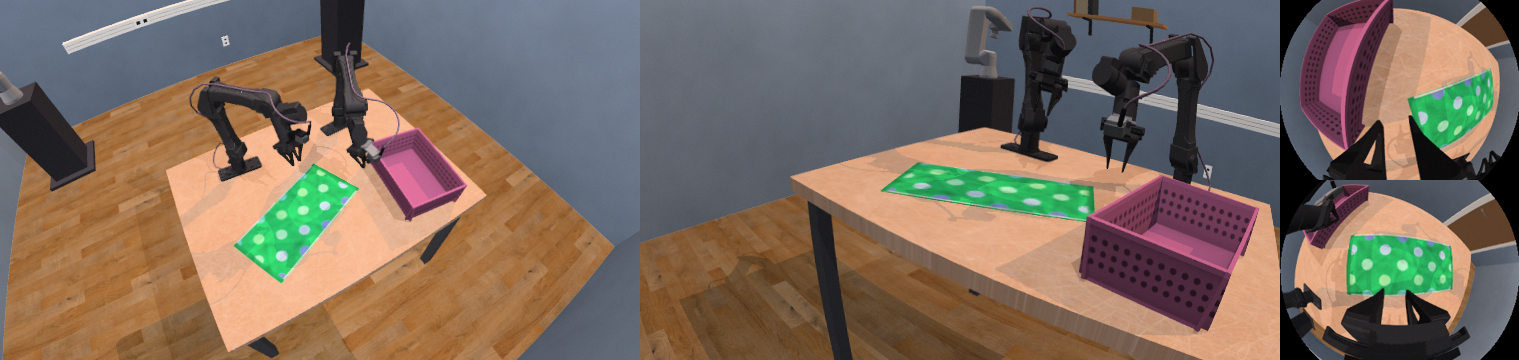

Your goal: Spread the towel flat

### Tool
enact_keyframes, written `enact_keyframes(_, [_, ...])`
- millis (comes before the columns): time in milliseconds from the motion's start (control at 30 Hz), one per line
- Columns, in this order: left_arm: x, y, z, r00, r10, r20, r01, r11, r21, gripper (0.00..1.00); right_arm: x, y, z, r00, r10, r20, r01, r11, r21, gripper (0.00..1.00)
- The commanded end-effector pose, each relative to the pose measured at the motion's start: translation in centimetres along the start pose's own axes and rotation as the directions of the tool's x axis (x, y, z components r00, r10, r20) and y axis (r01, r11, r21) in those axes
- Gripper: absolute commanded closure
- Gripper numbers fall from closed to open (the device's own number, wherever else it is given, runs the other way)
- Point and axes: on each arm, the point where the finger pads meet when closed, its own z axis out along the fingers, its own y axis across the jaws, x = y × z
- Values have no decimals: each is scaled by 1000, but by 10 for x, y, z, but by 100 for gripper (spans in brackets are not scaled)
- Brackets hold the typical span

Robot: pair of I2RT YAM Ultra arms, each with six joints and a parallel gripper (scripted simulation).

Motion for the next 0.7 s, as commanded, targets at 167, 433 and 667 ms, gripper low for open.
enact_keyframes(167, [31,-22,36,964,-89,-252,81,996,-43,66,30,45,20,968,-35,-247,18,997,-73,66])
enact_keyframes(433, [54,-45,68,955,-84,-284,77,996,-35,66,63,97,60,943,-62,-326,35,995,-88,66])
enact_keyframes(667, [43,-40,57,961,-99,-256,96,995,-26,66,78,128,81,946,-61,-319,39,996,-77,66])
